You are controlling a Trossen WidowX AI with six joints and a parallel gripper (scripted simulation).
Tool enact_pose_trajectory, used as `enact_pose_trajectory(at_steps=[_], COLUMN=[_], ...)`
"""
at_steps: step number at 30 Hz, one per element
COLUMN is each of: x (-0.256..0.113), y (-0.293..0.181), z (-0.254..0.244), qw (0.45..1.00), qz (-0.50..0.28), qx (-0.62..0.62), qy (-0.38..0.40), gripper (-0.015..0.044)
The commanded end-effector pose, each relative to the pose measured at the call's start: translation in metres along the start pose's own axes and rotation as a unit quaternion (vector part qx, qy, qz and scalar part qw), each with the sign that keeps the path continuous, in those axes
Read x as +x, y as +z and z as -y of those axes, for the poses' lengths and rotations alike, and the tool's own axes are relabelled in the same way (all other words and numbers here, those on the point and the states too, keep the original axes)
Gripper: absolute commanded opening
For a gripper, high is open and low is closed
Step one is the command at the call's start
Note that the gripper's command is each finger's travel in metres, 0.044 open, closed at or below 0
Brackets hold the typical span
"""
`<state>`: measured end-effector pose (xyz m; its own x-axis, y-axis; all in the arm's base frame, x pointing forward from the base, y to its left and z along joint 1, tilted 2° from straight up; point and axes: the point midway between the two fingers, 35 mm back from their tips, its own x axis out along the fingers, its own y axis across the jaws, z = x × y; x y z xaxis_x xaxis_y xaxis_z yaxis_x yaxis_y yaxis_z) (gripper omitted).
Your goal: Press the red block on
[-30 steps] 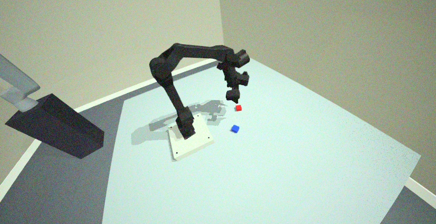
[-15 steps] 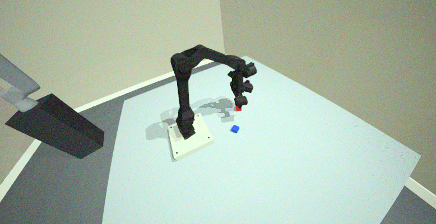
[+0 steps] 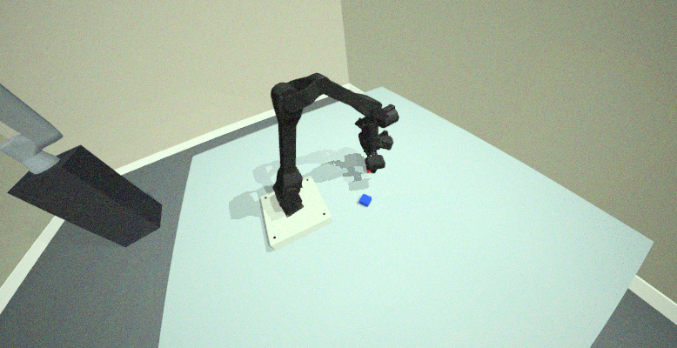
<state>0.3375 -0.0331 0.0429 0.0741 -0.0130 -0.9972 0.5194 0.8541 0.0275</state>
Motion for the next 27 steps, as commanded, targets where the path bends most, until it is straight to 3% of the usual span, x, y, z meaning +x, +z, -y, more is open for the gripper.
enact_pose_trajectory(at_steps=[1,10,21,27], x=[0.01,0.022,0.022,0.022], y=[-0.002,-0.003,-0.003,-0.003], z=[0.0,0.0,0.0,0.0], qw=[1.0,1.0,1.0,1.0], qz=[-0.007,-0.007,-0.007,-0.007], qx=[-0.002,-0.002,-0.002,-0.002], qy=[-0.001,-0.001,-0.001,-0.001], gripper=[0.044,0.044,0.0151,0.0111])
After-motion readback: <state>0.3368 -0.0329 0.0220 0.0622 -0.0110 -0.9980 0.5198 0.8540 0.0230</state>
